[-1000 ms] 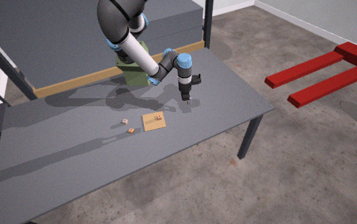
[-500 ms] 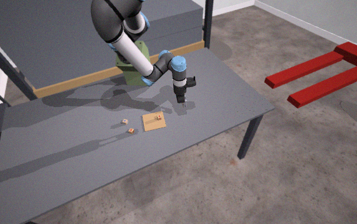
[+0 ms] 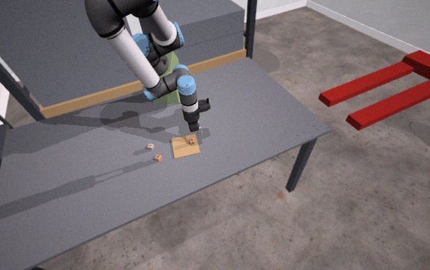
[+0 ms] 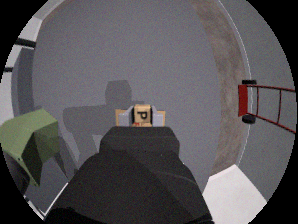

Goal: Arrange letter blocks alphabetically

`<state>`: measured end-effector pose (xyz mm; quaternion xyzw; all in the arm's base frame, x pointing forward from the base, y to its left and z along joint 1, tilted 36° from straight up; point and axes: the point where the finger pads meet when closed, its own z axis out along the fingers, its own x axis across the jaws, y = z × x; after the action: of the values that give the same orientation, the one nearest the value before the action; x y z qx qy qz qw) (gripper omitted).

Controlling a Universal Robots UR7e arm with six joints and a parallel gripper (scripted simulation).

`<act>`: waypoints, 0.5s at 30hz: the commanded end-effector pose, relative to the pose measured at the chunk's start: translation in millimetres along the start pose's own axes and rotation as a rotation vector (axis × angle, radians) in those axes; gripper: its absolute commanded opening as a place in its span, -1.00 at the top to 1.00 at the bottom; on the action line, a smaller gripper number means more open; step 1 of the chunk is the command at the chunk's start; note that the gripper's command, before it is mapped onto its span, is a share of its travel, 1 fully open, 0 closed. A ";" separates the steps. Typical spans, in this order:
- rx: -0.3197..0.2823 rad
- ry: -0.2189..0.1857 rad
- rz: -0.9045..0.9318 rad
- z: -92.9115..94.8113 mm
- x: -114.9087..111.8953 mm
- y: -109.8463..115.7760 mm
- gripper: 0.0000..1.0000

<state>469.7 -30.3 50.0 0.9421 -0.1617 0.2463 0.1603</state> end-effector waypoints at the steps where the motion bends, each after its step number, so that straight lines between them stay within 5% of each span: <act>1: 0.003 0.017 -0.088 -6.1 -9.0 50.0 0.01; 15: -0.008 0.033 -0.141 -11.4 -18.2 83.4 0.01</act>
<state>422.5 -92.8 67.1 0.9461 -0.1031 0.2480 0.1812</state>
